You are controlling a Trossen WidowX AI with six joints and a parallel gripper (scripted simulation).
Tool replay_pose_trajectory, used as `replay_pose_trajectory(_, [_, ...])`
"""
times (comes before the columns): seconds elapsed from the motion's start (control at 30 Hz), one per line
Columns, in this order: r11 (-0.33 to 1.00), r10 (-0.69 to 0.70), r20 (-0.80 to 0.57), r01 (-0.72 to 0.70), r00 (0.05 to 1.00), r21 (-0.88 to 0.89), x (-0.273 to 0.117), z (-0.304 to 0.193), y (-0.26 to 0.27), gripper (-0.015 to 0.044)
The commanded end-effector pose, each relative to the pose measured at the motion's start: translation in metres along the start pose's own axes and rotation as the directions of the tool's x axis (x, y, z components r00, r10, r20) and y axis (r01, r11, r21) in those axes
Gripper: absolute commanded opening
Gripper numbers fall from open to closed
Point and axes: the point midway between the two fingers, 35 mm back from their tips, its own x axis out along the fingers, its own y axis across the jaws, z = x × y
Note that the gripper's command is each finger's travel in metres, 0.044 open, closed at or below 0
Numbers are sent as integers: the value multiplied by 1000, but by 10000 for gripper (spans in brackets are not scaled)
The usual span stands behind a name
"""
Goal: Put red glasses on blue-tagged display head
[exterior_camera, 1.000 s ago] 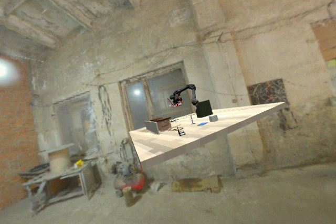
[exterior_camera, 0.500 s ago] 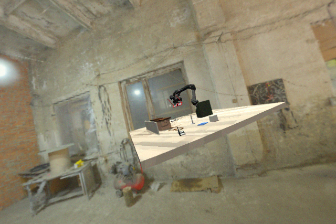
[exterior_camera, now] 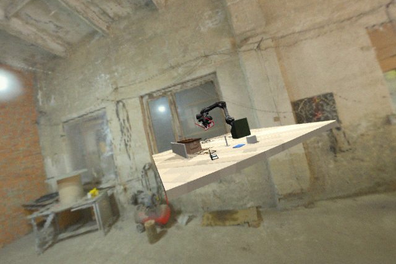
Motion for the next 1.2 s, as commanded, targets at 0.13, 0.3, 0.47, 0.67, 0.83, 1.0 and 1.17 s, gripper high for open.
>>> replay_pose_trajectory(0.13, [979,178,26,-179,984,100,41,15,-16,0])
replay_pose_trajectory(0.3, [952,270,4,-267,963,149,59,25,-26,0])
replay_pose_trajectory(0.47, [921,352,-41,-338,935,194,76,36,-35,0])
replay_pose_trajectory(0.67, [885,432,-121,-394,894,248,94,51,-46,0])
replay_pose_trajectory(0.83, [864,477,-208,-412,854,291,107,64,-55,0])
replay_pose_trajectory(1.0, [856,495,-275,-408,824,318,115,73,-61,0])
replay_pose_trajectory(1.17, [854,500,-289,-410,816,319,115,71,-60,0])
